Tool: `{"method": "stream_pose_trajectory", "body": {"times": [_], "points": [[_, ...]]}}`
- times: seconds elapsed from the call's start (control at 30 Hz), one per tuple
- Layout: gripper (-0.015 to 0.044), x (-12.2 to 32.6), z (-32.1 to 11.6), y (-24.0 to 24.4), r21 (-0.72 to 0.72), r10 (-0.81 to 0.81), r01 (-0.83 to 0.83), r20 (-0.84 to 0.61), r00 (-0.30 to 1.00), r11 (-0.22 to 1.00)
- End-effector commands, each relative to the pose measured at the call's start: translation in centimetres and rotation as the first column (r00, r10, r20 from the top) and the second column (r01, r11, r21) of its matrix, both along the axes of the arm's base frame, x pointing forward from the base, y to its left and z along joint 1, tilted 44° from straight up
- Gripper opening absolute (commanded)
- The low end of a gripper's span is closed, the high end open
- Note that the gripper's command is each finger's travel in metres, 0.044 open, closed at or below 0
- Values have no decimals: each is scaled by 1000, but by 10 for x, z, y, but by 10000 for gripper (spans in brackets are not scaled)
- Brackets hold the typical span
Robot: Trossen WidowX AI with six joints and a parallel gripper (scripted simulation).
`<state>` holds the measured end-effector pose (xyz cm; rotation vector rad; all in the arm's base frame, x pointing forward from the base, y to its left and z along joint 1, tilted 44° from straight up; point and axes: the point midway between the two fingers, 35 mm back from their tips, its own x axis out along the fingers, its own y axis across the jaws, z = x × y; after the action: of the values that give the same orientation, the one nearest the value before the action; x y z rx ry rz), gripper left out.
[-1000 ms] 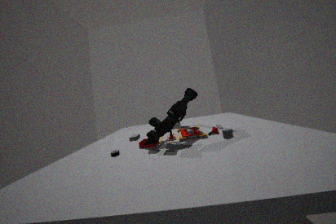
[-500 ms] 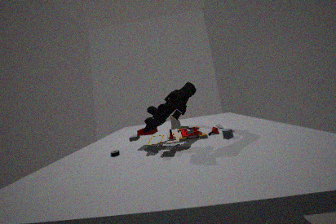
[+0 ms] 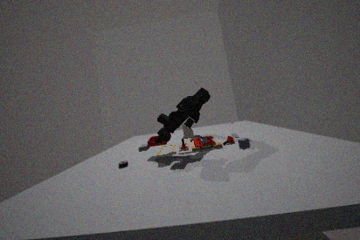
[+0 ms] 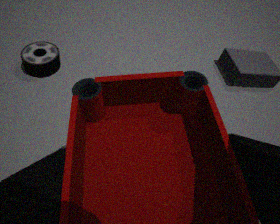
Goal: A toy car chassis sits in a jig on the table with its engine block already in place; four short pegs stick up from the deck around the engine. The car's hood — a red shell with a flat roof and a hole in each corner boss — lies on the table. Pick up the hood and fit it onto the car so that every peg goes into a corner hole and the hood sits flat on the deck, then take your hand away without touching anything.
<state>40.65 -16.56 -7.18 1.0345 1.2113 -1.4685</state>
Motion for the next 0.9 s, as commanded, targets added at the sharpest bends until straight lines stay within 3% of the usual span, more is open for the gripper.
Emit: {"method": "stream_pose_trajectory", "body": {"times": [0.0, 0.43, 0.87], "points": [[0, 0, 0, -1, 14, 88, -88, -12, 996, 996], [0, 0, 0, -1, 80, 356, -352, -40, 934, 932], [0, 0, 0, -1, 152, 601, -589, -49, 798, 794]]}}
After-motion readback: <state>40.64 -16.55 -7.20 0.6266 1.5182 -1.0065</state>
